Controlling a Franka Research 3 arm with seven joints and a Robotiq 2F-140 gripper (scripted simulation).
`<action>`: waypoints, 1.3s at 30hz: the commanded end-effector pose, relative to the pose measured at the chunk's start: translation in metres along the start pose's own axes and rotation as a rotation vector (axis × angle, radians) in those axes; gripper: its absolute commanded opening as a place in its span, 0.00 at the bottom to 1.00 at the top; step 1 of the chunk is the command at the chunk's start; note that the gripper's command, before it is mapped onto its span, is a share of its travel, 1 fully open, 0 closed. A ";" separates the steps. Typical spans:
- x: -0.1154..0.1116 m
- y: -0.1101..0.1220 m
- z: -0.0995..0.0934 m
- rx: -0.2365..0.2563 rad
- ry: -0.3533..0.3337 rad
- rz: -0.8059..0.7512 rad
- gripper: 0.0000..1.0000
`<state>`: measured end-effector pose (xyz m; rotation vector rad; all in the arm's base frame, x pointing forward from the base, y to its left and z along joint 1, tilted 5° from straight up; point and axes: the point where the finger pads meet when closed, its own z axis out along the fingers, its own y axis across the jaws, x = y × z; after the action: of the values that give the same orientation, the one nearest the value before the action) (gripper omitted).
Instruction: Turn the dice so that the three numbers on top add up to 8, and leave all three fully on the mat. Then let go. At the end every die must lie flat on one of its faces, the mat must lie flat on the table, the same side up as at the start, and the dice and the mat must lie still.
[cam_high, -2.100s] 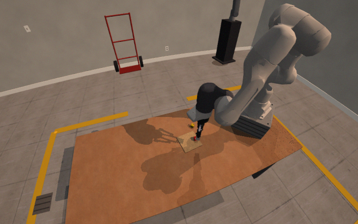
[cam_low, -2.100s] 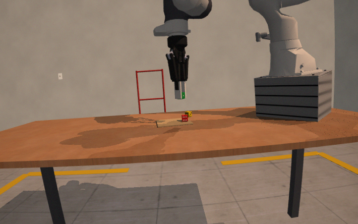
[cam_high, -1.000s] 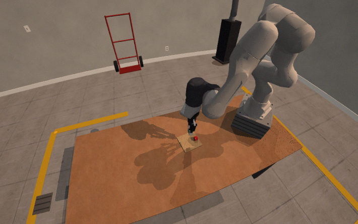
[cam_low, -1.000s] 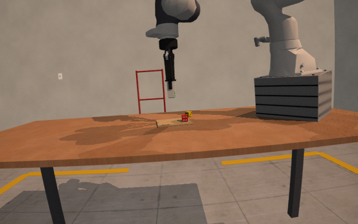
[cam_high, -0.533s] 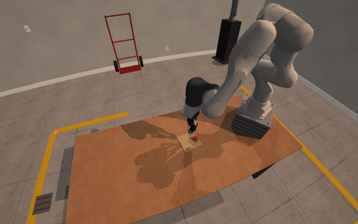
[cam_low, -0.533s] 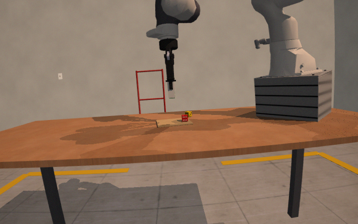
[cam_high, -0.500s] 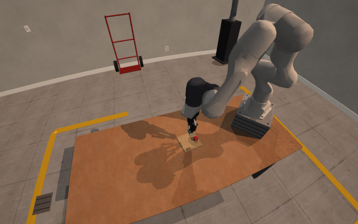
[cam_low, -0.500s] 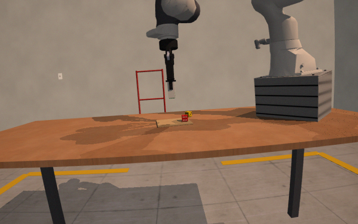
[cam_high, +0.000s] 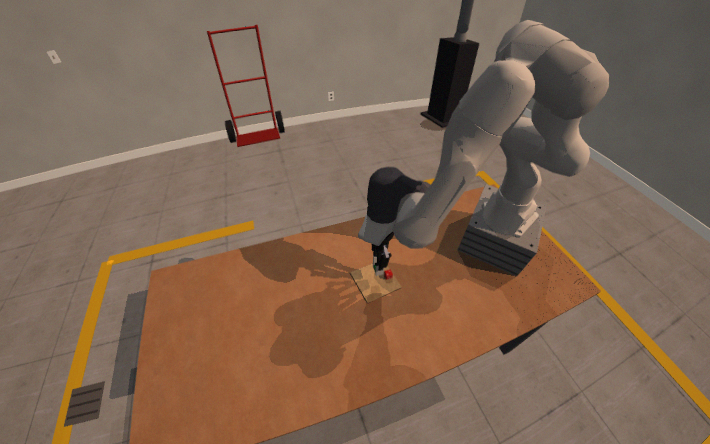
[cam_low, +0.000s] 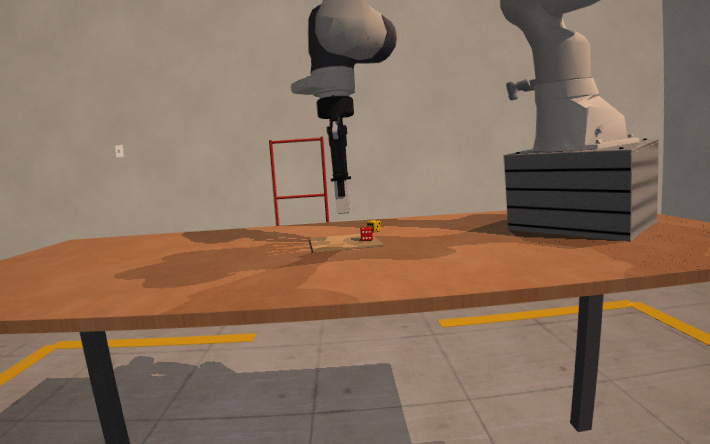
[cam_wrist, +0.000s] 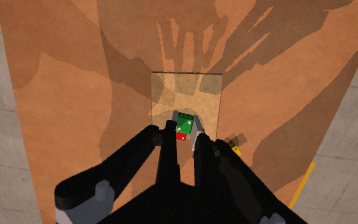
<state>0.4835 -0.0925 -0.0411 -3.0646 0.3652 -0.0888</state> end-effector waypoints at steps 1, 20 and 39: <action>0.004 0.002 0.017 0.002 0.016 -0.036 0.13; 0.006 0.002 0.057 0.002 0.016 -0.036 0.13; 0.006 0.002 0.057 0.002 0.016 -0.036 0.13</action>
<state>0.4909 -0.0929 -0.0981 -3.0681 0.3242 -0.1104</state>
